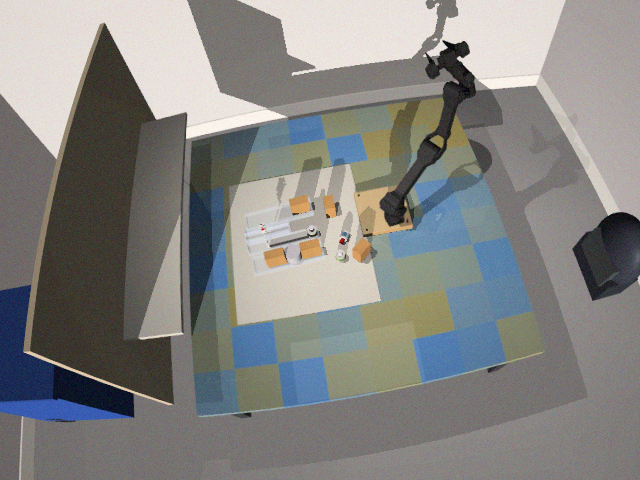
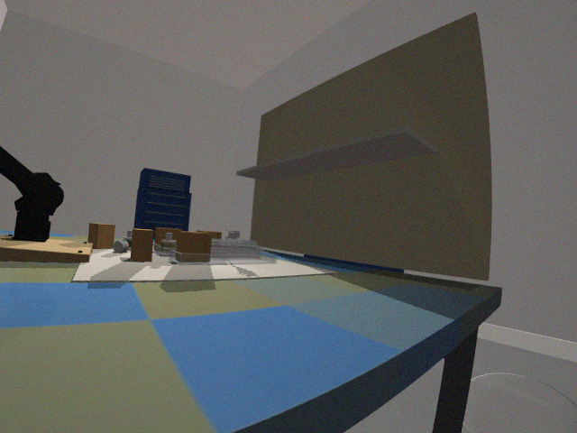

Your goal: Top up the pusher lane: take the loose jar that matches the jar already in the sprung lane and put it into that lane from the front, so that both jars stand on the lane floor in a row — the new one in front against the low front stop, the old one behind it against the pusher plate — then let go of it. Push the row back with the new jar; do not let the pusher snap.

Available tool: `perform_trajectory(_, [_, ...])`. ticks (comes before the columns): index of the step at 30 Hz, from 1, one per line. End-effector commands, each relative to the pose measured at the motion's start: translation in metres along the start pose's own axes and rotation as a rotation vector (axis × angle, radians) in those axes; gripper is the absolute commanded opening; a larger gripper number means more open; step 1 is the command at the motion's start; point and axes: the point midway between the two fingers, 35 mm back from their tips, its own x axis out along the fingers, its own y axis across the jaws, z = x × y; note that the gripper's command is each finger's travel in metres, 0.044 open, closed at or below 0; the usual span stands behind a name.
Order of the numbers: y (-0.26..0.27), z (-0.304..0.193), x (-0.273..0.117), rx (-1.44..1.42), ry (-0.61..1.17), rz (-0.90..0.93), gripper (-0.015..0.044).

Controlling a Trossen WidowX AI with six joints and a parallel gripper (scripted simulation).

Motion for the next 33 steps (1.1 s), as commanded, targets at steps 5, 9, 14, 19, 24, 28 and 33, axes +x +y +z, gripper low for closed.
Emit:
perform_trajectory(5, [0.009, 0.049, -0.006, -0.285, -0.054, -0.059, 0.0440])
perform_trajectory(9, [0.026, 0.105, -0.015, -0.606, -0.119, -0.135, 0.0440])
perform_trajectory(14, [0.040, 0.149, -0.021, -0.902, -0.189, -0.251, 0.0440])
perform_trajectory(19, [0.081, 0.213, -0.042, -1.265, -0.276, -0.370, 0.0440])
perform_trajectory(24, [0.136, 0.272, -0.066, -1.628, -0.376, -0.514, 0.0440])
perform_trajectory(28, [0.186, 0.310, -0.088, -1.897, -0.461, -0.643, 0.0440])
perform_trajectory(33, [0.244, 0.341, -0.117, -2.132, -0.572, -0.832, 0.0440])
